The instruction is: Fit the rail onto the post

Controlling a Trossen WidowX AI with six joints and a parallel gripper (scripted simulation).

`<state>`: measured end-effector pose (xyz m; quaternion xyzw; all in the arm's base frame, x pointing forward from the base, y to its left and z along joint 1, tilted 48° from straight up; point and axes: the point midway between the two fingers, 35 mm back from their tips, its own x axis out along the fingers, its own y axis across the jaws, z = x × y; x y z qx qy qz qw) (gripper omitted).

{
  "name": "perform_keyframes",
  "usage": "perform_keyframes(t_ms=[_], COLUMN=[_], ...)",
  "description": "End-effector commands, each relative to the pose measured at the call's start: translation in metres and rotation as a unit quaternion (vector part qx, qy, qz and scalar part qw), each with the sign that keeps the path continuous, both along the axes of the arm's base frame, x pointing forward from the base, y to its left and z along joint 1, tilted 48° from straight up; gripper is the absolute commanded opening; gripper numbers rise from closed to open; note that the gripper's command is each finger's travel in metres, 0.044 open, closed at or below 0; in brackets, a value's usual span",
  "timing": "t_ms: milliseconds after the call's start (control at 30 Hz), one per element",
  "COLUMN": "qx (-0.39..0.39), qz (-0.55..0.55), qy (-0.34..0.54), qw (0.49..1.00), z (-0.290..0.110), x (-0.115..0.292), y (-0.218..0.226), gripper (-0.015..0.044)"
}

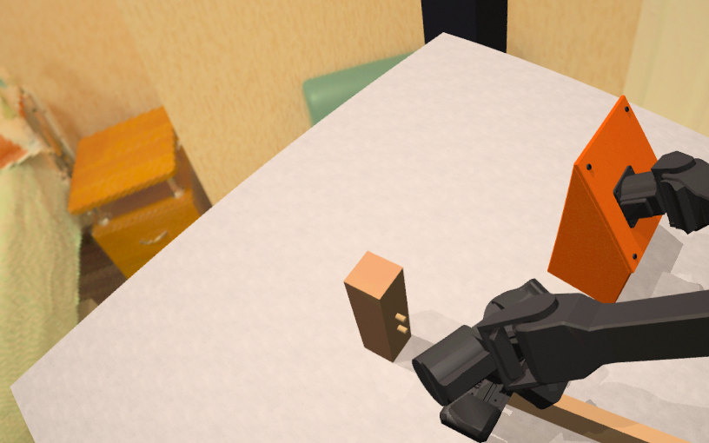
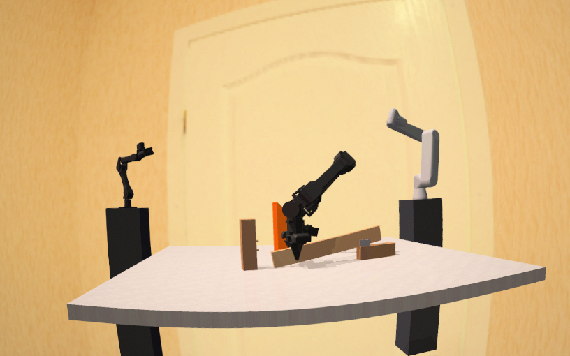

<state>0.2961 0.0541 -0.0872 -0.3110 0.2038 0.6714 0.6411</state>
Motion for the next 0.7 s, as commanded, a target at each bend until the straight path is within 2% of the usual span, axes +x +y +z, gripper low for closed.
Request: perform_keyframes(t_ms=[0,267,667], qx=[0.003,0.003,0.003], qz=[-0.001,-0.001,-0.001], qy=[0.004,0.004,0.004], qw=[1.0,1.0,1.0], z=[-0.0011,-0.0011,-0.0006], x=[-0.0015,-0.0015,-0.0014], y=[0.001,0.001,0.0002], gripper=[0.0066,0.0,0.0])
